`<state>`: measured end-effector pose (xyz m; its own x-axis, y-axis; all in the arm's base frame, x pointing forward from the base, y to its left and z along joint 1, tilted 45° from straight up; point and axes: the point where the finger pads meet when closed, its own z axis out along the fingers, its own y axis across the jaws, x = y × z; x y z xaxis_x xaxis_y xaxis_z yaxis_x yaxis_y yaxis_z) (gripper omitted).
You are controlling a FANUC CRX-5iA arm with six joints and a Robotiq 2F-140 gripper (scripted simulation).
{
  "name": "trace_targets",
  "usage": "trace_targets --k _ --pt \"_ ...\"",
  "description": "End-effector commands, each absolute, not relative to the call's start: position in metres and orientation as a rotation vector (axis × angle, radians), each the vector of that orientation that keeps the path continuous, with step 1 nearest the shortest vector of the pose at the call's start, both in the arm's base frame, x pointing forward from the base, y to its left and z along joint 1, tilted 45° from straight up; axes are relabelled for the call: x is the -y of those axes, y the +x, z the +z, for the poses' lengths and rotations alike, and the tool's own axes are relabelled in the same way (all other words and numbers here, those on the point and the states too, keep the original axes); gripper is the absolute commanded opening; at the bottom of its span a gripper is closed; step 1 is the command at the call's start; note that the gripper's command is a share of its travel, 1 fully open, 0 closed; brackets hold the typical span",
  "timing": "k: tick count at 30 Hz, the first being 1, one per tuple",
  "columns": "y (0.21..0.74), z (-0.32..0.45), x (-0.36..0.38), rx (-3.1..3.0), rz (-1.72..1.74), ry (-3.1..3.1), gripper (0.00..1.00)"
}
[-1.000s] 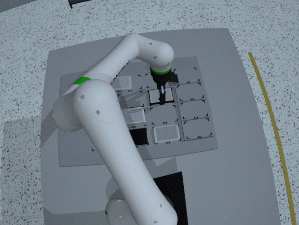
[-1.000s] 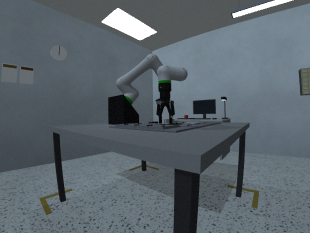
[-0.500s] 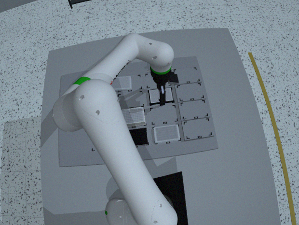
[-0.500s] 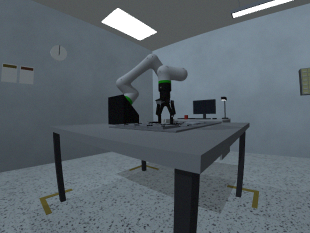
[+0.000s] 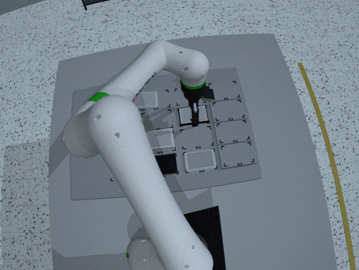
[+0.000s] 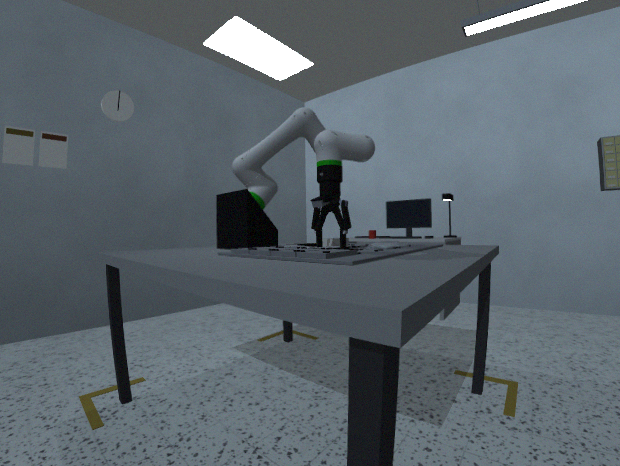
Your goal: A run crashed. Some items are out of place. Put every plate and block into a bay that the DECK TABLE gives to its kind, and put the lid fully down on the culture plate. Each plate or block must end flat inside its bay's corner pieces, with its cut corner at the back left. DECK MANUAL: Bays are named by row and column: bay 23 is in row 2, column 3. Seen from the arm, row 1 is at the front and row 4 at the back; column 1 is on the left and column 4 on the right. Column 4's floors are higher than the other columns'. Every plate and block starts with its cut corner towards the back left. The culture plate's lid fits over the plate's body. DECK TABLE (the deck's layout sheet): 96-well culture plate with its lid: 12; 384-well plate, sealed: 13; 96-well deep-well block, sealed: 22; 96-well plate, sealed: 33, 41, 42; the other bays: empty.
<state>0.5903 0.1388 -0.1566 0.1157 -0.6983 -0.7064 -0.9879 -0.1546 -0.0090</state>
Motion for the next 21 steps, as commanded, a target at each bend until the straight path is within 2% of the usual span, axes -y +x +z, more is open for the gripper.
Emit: trace_targets --k 1,21 --pt "0.592 -0.153 -0.135 -1.631 0.78 -1.913 0.7" --pt "0.594 -0.136 -0.118 -1.631 0.78 -1.913 0.7"
